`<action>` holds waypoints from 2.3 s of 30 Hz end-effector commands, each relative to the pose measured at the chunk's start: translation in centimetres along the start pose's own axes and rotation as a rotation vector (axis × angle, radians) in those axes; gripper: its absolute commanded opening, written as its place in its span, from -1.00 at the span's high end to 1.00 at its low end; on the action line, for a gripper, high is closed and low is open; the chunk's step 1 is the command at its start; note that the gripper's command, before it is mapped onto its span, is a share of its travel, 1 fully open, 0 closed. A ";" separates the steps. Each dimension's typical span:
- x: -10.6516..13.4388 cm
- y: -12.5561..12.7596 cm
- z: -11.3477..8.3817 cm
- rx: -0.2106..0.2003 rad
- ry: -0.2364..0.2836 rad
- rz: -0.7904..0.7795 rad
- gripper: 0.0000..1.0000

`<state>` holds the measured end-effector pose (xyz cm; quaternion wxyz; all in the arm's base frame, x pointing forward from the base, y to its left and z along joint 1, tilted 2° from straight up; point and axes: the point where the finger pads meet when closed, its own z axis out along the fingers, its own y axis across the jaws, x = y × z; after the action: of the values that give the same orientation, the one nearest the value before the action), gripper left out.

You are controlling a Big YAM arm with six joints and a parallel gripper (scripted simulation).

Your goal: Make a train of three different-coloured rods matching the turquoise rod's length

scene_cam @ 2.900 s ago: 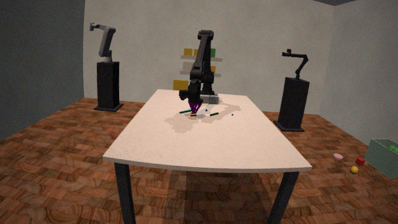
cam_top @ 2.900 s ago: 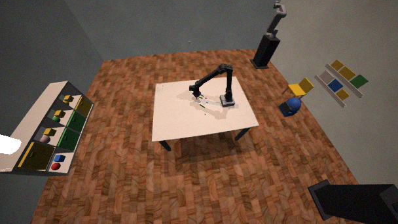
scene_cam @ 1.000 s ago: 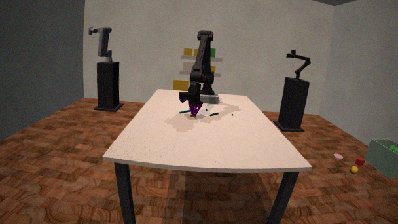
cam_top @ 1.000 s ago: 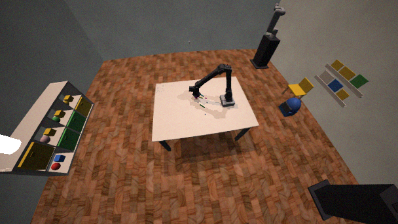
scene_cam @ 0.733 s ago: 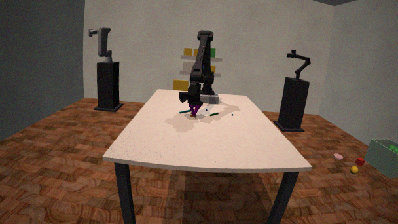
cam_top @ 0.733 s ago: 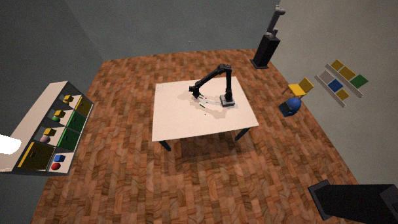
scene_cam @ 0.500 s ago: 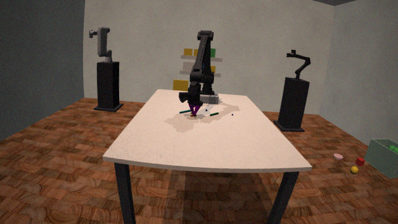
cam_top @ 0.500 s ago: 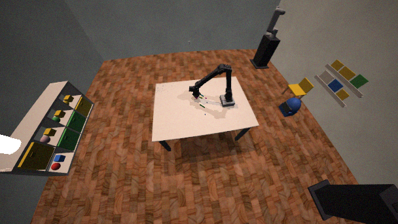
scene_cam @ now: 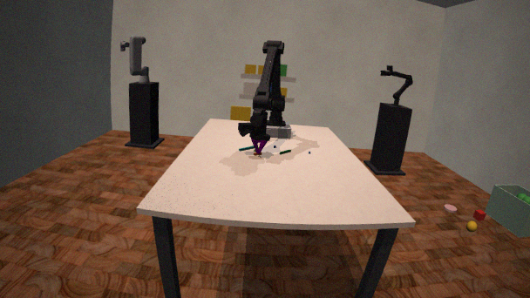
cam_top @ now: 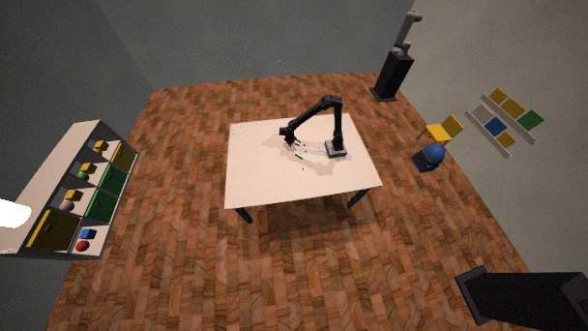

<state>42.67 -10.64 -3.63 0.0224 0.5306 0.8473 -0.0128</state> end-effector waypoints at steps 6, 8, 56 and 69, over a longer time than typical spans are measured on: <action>0.2 0.1 0.8 0.007 0.006 -0.003 0.91; 0.2 0.1 0.8 0.007 0.006 -0.003 0.91; 0.2 0.4 -9.4 0.008 0.006 -0.003 0.91; 0.2 0.4 -9.4 0.008 0.006 -0.003 0.91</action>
<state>42.39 -10.23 6.14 0.0205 0.5305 0.8473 -0.0133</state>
